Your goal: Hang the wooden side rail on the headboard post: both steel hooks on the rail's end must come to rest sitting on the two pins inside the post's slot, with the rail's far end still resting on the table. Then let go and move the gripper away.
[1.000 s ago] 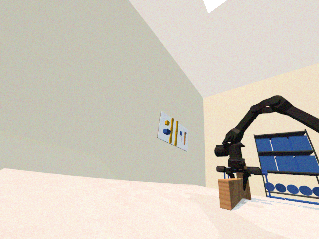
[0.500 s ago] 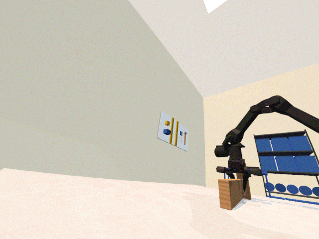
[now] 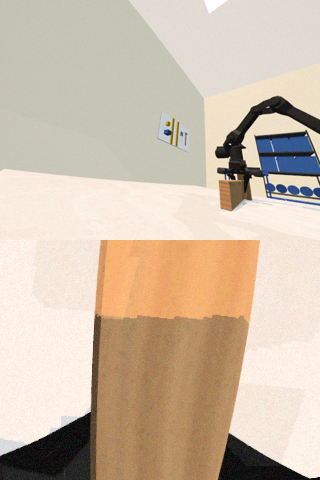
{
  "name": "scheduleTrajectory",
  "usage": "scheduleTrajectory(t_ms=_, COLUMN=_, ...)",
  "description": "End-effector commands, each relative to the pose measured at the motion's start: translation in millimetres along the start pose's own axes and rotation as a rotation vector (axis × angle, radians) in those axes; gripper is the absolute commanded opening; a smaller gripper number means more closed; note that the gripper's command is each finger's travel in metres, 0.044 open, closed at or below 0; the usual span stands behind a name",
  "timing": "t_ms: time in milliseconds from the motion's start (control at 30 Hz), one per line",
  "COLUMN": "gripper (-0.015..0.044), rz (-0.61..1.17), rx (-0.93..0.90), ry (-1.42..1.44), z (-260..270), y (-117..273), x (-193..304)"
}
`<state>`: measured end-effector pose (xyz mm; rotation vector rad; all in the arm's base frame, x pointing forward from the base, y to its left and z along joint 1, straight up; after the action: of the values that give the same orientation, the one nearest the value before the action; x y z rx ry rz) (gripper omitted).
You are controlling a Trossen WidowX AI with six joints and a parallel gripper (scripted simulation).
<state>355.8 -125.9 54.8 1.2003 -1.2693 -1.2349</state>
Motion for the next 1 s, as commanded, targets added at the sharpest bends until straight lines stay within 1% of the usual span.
scheduleTrajectory(t_ms=0, gripper=0.0000, rz=0.005, rx=0.003, ry=-0.004, z=-0.5, y=-0.7, x=0.6)
scheduleTrajectory(t_ms=800, gripper=0.0000, rz=0.005, rx=0.003, ry=-0.004, z=-0.5, y=-4.5, x=0.6)
scheduleTrajectory(t_ms=967, gripper=0.0131, rz=0.000, rx=-0.002, ry=0.000, z=0.5, y=-2.8, x=-0.1)
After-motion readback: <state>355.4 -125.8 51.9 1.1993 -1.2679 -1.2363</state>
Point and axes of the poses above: the point midway between the two fingers, 35 mm back from their tips, its own y axis back along the fingers, its own z axis across the jaws, x = y × z, the point moved 7 cm from there along y, back along the fingers, and after that the axes turned 1 degree about y, right-handed, at the moved point
